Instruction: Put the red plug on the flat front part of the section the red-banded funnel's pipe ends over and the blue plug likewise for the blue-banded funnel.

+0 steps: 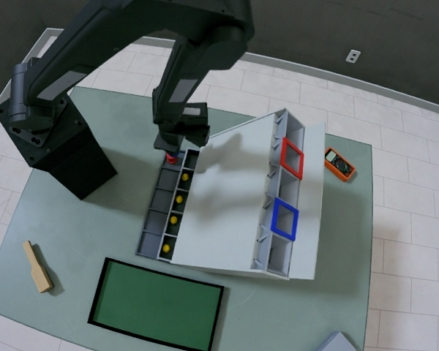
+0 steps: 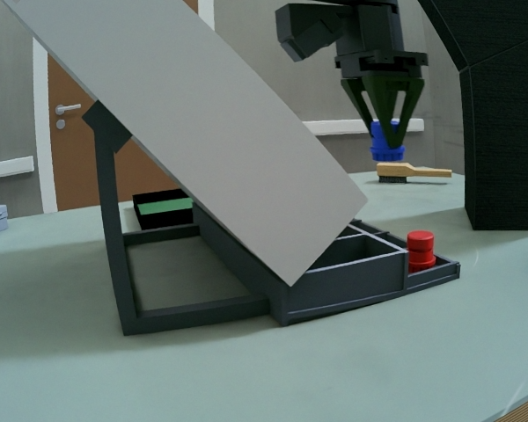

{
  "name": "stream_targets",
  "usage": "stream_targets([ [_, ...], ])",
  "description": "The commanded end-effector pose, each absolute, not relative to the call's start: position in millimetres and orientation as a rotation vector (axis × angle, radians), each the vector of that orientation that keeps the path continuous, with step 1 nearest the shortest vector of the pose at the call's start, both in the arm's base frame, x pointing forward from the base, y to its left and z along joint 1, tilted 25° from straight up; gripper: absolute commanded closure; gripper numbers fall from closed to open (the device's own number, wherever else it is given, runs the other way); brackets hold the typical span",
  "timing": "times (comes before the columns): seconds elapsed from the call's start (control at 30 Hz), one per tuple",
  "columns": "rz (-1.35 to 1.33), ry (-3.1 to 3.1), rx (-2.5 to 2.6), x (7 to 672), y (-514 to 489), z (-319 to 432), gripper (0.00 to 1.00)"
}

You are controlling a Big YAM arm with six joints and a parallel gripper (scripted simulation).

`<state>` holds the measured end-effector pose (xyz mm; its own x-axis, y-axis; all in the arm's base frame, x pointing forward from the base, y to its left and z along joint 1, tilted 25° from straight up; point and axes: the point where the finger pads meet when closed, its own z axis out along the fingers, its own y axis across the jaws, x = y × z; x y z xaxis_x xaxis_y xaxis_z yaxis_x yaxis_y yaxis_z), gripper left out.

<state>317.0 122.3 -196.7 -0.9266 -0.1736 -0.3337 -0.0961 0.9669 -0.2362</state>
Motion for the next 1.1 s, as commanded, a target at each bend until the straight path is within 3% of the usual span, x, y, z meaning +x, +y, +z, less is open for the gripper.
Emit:
stream_targets([
  [0.0, -0.298, 2.738, -0.260, 319.1, 103.4, -188.2, 1.00],
  [0.4, -0.313, 2.758, -0.203, 310.5, 3.2, -168.8, 1.00],
  [1.07, -0.313, 2.745, -0.266, 309.8, 3.3, -169.7, 1.00],
])
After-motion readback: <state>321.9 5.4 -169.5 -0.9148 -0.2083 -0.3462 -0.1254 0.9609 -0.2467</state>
